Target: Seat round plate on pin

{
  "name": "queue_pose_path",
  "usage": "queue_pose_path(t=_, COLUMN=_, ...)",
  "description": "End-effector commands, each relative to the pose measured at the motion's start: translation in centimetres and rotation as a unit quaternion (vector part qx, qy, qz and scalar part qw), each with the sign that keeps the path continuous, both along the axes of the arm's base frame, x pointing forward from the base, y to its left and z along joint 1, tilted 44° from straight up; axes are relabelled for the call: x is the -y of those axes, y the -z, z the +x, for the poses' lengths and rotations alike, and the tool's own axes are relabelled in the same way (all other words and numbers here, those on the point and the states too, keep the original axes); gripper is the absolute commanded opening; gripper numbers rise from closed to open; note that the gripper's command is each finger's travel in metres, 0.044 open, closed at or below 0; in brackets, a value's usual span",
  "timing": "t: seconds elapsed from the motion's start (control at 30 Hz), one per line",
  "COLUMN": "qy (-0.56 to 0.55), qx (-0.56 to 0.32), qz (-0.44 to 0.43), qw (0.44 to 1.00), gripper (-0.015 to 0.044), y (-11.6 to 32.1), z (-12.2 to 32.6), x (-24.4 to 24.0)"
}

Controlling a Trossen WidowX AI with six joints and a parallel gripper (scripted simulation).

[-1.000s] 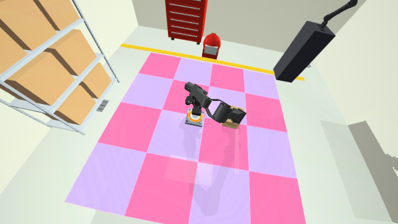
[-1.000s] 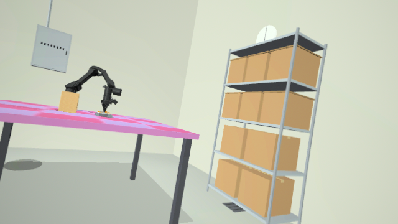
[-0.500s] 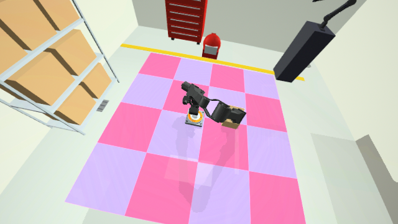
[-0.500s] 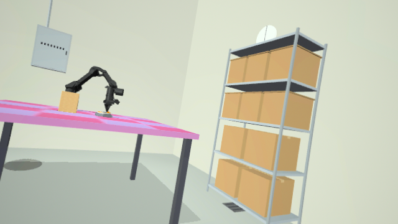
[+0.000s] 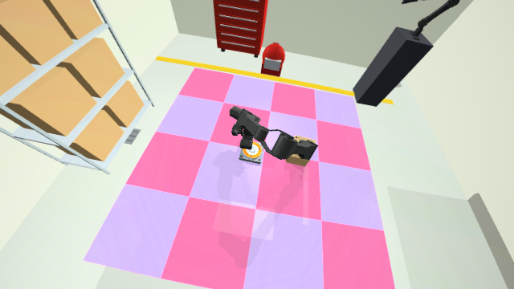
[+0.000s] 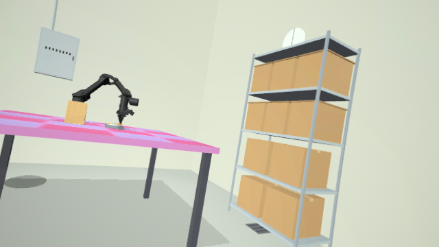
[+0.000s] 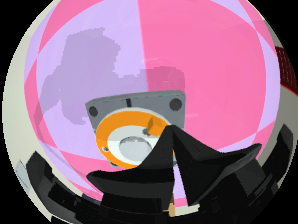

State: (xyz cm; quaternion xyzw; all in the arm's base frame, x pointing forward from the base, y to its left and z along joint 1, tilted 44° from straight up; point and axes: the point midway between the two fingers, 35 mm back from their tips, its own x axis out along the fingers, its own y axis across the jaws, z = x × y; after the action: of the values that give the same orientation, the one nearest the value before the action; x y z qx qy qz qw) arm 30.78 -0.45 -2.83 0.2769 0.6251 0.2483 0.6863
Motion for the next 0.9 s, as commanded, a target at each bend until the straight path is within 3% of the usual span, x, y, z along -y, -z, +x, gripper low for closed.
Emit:
queue_pose_path(t=0.0, qy=-0.001, qx=-0.001, qz=0.003, qw=1.000, gripper=0.0000, y=-0.4, z=0.6, x=-0.4)
queue_pose_path(t=0.87, qy=-0.001, qx=-0.001, qz=0.003, qw=1.000, gripper=0.0000, y=-2.0, z=1.7, x=-1.6)
